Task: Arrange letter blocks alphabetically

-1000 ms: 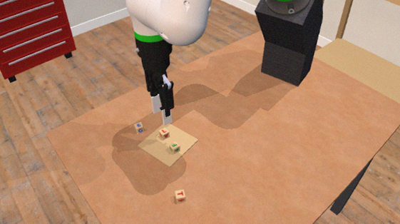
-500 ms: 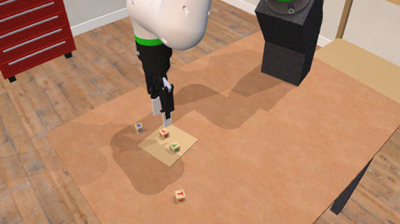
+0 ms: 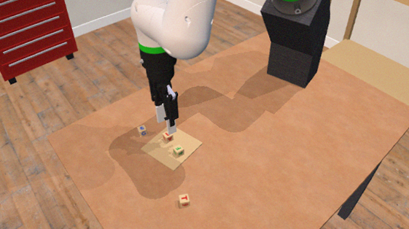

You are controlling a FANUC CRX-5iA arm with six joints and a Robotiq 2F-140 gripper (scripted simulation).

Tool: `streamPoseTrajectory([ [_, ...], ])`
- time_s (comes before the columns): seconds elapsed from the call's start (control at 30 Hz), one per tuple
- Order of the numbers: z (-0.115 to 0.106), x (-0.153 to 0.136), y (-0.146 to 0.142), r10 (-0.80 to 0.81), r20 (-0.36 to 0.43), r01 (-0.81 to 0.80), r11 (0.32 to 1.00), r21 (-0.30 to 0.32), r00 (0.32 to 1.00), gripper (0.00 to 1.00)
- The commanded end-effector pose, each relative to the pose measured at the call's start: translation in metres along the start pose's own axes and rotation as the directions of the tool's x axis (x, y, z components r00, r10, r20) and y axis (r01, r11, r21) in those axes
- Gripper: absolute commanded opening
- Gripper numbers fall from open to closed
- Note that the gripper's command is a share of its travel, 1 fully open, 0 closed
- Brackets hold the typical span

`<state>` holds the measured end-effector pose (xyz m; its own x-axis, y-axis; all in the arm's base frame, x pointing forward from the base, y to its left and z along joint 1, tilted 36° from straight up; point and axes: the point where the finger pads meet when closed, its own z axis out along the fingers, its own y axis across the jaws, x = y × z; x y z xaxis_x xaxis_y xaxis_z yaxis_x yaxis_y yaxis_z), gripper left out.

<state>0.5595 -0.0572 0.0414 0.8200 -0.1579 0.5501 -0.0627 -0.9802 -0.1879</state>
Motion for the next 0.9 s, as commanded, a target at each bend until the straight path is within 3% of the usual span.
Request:
streamPoseTrajectory([
  [0.0,0.004,0.000,0.000,0.000,0.000,0.000,1.000,0.000,1.000,0.37],
  [0.87,0.022,0.000,0.000,0.000,0.000,0.000,1.000,0.000,1.000,0.37],
])
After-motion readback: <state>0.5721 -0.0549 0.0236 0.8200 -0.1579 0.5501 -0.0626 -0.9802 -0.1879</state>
